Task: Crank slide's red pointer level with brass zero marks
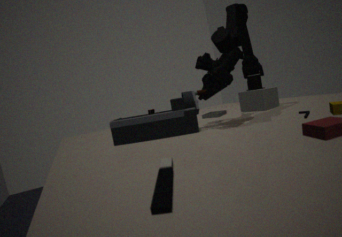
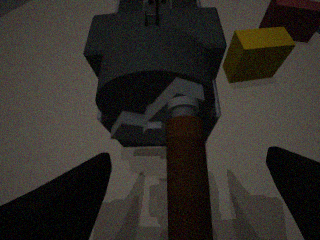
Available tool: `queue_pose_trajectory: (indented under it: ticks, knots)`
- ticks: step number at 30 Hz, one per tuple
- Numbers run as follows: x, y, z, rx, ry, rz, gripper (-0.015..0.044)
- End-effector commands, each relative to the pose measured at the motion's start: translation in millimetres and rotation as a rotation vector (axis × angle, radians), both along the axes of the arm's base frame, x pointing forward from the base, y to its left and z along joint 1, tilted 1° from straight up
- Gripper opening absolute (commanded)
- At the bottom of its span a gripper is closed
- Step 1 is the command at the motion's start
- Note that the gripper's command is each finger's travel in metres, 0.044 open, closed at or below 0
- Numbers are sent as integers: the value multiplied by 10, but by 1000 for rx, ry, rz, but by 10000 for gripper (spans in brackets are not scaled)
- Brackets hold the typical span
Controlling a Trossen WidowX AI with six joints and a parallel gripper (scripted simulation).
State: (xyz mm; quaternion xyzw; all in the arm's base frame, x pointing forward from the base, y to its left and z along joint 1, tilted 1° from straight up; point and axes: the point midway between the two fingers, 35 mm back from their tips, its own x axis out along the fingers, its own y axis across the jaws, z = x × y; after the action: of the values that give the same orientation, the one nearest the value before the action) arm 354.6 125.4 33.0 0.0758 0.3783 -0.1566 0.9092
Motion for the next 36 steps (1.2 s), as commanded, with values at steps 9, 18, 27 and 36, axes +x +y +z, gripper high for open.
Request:
queue_pose_trajectory:
  ticks: [9,18,27,36]
  knots:
    - [30,9,565,10,-15,0,440]
    - [54,-22,1026,6,-5,13,440]
    - [589,-261,1015,-16,67,224,440]
    - [1111,-671,1064,-64,49,460,440]
